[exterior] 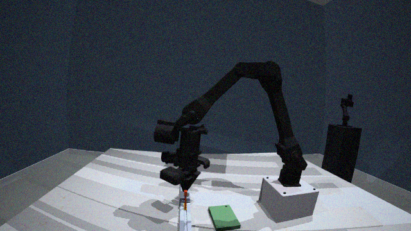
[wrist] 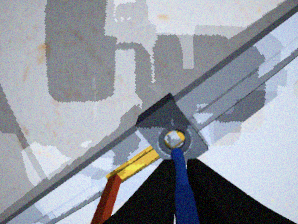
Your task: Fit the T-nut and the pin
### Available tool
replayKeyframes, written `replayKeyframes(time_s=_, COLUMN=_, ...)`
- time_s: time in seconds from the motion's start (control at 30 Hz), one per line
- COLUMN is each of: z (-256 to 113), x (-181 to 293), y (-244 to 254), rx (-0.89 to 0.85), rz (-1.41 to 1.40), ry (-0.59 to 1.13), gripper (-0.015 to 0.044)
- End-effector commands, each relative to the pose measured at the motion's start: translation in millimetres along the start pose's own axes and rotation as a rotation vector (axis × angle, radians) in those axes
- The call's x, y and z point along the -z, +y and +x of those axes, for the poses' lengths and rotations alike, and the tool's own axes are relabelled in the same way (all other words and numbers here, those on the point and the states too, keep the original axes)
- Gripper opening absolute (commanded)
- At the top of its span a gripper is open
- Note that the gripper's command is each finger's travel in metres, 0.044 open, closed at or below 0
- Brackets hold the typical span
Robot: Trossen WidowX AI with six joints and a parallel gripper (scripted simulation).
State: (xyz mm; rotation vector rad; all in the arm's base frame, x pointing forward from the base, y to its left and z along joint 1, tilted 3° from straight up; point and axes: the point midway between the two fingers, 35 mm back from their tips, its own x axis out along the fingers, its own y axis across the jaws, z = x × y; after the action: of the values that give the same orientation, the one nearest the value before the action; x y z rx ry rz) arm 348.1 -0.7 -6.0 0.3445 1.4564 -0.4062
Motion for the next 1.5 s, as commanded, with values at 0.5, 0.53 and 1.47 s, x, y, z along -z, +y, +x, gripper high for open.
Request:
replayKeyframes(time_s=0.5, z=20, x=4, y=1, rx=0.004, rz=-0.003, ry=-0.001, gripper=-0.015)
replayKeyframes(time_s=0.53, z=20, x=4, y=1, rx=0.004, rz=-0.003, ry=-0.001, gripper=-0.015)
replayKeyframes(time_s=1.47, z=21, x=2, y=0, rx=0.014, rz=0.0, ry=0.011, gripper=-0.015)
